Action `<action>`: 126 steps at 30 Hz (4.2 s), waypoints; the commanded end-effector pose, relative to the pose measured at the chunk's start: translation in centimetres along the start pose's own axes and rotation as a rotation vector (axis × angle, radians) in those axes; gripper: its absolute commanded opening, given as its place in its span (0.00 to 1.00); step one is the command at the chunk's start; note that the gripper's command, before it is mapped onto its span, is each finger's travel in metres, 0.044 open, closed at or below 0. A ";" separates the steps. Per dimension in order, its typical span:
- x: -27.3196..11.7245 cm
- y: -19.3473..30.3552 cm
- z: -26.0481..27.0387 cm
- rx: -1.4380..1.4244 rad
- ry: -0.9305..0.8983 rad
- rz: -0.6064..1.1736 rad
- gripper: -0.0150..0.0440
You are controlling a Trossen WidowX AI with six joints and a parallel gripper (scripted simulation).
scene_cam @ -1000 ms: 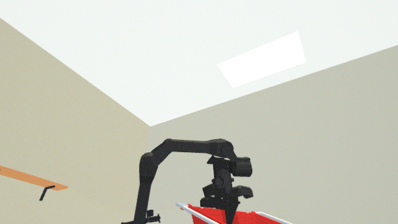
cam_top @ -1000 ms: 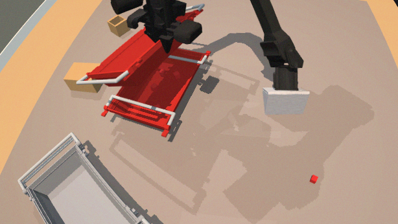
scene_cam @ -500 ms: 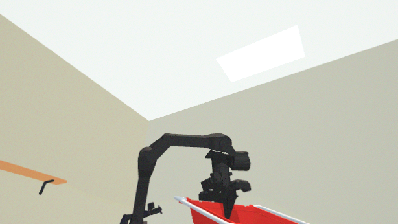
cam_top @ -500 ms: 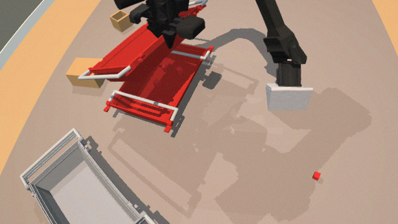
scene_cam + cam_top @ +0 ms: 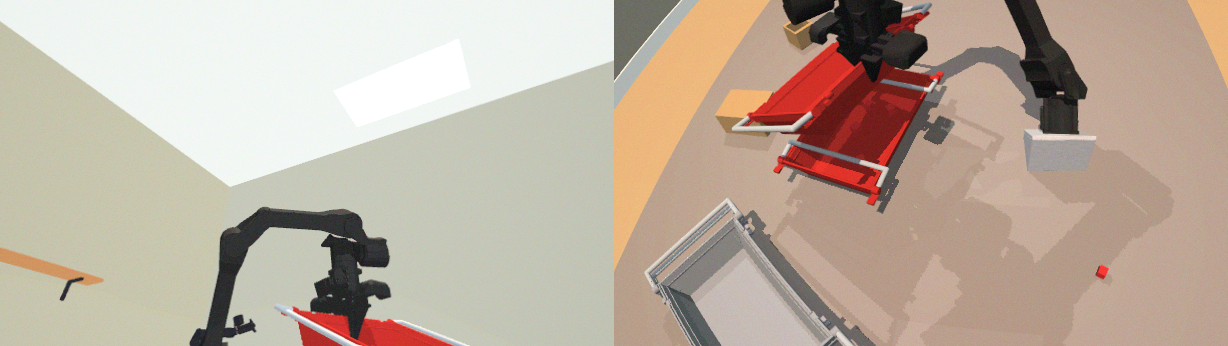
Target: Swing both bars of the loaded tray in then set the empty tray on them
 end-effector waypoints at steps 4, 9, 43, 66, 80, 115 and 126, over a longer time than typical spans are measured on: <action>-0.5 0.1 0.0 -0.006 -0.025 0.012 0.25; 0.6 0.2 0.1 -0.037 -0.016 -0.008 0.25; 4.9 0.0 -0.9 -0.154 0.024 -0.078 0.25; 6.0 -0.3 -1.5 -0.154 0.024 -0.078 0.25; 6.4 -0.4 -1.8 -0.155 0.024 -0.079 0.25; 7.2 -0.6 -2.1 -0.155 0.024 -0.079 0.25; 7.2 -0.6 -2.1 -0.155 0.024 -0.079 0.25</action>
Point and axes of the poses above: the point midway between the two fingers, 35 mm back from their tips, its own x axis out along the fingers, its own z axis across the jaws, y = z × x, the point moved 6 cm from there along -x, back along the fingers, and after that the axes turned 5 degrees about -x, right-handed, at the moved point
